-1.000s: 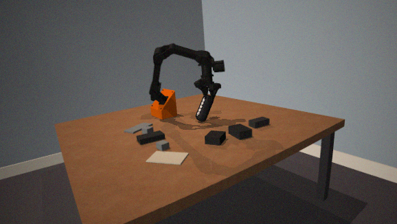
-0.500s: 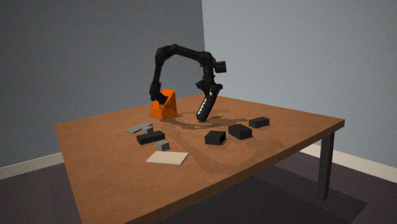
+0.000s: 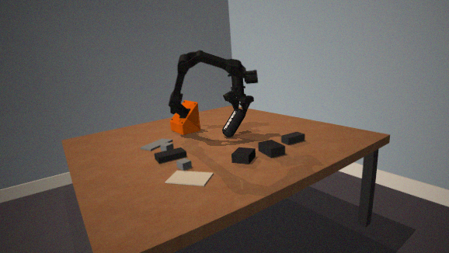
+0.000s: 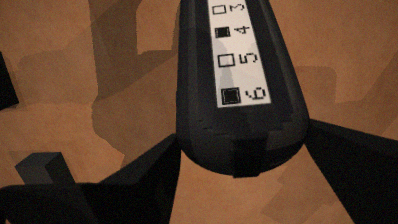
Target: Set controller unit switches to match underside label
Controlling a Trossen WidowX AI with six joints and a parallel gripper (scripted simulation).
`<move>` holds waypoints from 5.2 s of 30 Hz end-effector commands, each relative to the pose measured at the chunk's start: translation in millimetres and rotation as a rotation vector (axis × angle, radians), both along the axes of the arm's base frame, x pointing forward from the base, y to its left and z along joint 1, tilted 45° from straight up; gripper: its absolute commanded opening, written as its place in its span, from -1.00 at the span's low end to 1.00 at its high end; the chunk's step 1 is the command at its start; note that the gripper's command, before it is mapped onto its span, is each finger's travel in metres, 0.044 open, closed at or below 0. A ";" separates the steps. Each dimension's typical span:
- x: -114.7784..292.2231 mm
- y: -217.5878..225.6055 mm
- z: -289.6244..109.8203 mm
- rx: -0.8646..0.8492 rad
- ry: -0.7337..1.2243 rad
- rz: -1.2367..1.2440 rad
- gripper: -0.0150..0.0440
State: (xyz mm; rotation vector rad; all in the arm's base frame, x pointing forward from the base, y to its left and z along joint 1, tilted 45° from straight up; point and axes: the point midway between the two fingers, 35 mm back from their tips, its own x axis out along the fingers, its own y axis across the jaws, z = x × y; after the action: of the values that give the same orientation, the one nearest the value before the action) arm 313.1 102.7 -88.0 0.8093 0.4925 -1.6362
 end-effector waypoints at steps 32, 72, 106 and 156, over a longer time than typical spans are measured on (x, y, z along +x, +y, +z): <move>1.1 -3.9 -29.7 -0.011 0.010 -0.009 0.65; 3.1 -9.9 -60.8 -0.011 0.009 -0.009 0.65; 3.2 -20.8 -85.6 -0.012 0.009 -0.010 0.65; -9.1 -41.7 -27.9 -0.009 0.011 -0.016 1.00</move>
State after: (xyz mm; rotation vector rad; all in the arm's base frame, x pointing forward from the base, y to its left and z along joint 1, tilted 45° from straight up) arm 310.5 64.9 -118.1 0.8257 0.4801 -1.6489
